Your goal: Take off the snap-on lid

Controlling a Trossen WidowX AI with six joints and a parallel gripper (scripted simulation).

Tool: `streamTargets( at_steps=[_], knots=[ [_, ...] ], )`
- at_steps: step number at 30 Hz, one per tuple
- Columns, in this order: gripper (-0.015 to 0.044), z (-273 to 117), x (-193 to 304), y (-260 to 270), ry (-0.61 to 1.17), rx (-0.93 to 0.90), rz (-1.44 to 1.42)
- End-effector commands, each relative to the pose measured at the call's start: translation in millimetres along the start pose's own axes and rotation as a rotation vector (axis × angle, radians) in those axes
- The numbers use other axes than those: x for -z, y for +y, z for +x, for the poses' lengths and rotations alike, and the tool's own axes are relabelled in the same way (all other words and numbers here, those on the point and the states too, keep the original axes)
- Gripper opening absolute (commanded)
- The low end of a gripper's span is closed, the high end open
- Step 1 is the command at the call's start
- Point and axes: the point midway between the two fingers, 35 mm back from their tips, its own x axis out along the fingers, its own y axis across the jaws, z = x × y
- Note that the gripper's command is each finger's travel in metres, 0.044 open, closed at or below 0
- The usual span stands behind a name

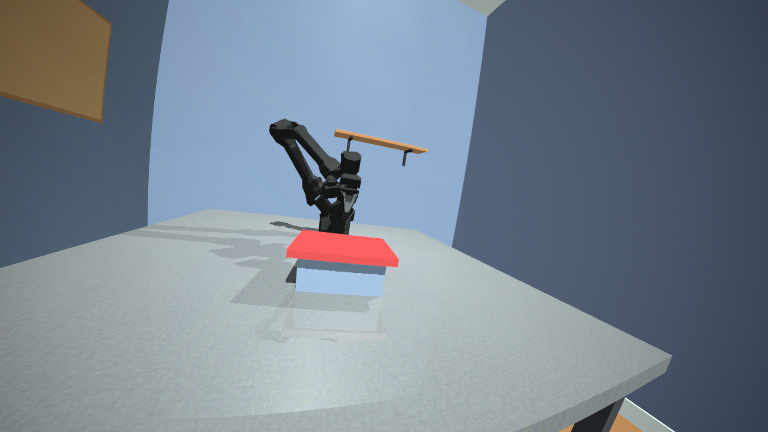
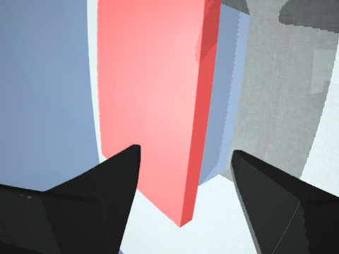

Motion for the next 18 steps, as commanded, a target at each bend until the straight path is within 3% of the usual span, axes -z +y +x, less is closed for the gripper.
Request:
streamTargets(
  at_steps=[1, 18],
  knots=[
    [0.0235, 4.5, -0.8, -6.7, 0.002, -0.003, -0.006],
    [0.0235, 28.4, 1.7, -5.2, 0.008, 0.006, -0.004]
  ],
)
